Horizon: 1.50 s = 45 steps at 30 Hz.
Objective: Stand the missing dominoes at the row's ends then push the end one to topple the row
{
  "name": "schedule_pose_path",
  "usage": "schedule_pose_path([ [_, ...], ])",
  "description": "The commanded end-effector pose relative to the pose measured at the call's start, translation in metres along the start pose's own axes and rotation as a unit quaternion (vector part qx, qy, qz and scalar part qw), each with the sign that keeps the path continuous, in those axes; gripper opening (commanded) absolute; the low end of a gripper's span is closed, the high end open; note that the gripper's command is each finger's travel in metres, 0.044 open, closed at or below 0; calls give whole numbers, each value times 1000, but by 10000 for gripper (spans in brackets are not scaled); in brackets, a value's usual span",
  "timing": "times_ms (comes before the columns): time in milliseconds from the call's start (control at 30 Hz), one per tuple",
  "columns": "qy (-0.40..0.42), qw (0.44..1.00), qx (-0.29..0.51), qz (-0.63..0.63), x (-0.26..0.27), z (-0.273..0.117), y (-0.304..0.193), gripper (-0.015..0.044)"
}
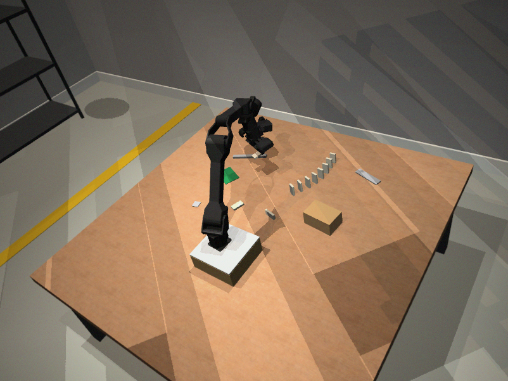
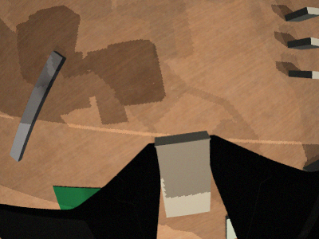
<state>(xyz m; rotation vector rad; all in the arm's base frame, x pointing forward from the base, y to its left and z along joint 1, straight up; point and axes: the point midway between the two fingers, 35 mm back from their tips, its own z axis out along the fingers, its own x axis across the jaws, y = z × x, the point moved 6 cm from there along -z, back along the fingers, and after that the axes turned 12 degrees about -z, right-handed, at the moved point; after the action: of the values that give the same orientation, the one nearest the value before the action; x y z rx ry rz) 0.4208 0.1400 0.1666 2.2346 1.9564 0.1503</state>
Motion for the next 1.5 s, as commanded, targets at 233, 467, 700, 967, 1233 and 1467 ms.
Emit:
schedule_pose_path([
  [233, -21, 993, -110, -43, 18, 23, 7, 107],
  [467, -35, 982, -175, -61, 28, 35, 8, 107],
  [700, -50, 968, -237, -73, 37, 45, 6, 107],
  [967, -67, 947, -304, -79, 44, 53, 0, 107],
  [1233, -84, 924, -366, -78, 49, 58, -10, 107],
  [1467, -98, 901, -416, -70, 50, 59, -21, 107],
])
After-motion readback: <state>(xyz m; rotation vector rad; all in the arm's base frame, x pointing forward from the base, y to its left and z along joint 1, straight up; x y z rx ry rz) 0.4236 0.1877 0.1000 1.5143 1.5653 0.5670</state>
